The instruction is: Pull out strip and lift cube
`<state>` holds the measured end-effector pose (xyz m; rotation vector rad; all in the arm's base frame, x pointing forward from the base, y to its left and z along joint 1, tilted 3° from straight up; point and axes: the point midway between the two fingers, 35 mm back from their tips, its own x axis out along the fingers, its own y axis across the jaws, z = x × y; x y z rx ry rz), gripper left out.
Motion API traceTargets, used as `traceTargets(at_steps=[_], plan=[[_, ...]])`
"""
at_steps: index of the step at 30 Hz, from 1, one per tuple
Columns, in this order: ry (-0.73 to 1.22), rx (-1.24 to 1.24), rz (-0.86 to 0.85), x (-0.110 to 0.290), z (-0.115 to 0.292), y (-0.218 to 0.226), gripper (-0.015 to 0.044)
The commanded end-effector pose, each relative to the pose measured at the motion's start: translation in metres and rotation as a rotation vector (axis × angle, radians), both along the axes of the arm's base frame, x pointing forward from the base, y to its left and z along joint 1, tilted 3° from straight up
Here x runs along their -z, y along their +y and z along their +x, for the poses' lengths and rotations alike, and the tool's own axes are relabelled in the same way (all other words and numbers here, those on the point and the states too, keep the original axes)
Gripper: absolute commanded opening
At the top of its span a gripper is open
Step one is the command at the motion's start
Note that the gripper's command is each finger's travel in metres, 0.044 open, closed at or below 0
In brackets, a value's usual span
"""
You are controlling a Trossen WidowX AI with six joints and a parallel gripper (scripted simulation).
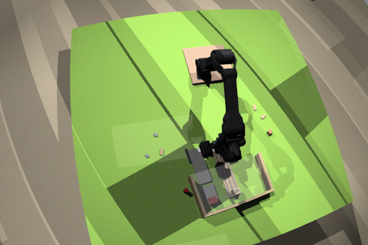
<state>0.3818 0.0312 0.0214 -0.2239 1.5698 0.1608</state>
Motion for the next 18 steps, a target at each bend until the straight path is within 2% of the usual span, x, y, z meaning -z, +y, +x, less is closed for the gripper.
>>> traceTargets(at_steps=[1, 18], plan=[[-0.001, -0.004, 0.003, 0.0009, 0.0002, 0.0003, 0.0], [-0.001, -0.004, 0.003, 0.0027, 0.0007, 0.0002, 0.0]])
